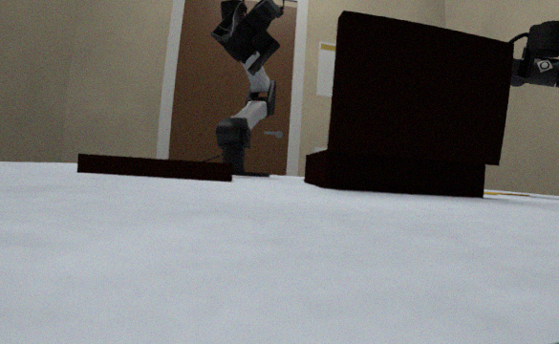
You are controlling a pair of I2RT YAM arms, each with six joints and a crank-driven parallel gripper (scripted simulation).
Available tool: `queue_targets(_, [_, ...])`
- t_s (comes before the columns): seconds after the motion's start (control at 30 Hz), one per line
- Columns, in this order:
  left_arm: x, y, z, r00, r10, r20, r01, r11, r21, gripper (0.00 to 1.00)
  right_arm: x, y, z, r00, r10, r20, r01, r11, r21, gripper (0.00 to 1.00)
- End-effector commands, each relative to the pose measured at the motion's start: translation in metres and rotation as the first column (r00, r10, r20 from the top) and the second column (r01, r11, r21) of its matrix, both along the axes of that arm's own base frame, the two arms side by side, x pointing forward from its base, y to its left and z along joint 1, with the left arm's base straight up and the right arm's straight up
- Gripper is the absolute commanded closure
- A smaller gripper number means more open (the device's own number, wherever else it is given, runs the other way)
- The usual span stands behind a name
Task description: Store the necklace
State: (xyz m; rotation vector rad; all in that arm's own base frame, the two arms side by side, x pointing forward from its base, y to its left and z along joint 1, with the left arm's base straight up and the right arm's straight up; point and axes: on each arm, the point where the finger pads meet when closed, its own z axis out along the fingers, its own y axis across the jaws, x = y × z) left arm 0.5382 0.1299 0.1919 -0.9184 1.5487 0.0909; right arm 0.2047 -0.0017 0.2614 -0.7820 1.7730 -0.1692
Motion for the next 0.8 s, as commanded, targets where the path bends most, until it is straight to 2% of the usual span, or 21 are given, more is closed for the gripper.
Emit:
queue_targets(0.0, [0.001,0.000,0.011,1.000,0.001,0.023,-0.001,1.000,0.005,0.00,0.001,0.000,0.002,1.000,0.001,0.005,-0.001,1.000,-0.001,0.00])
queue_targets(0.57, [0.001,0.000,0.011,1.000,0.001,0.023,-0.001,1.000,0.005,0.00,0.001,0.000,0.002,1.000,0.001,0.005,-0.001,1.000,-0.001,0.00])
queue_targets(0.77, [-0.020,-0.004,0.001,0.999,0.013,-0.042,-0.012,1.000,0.015,0.00,0.016,-0.004,0.007,0.999,-0.016,0.037,0.016,1.000,0.009,0.00])
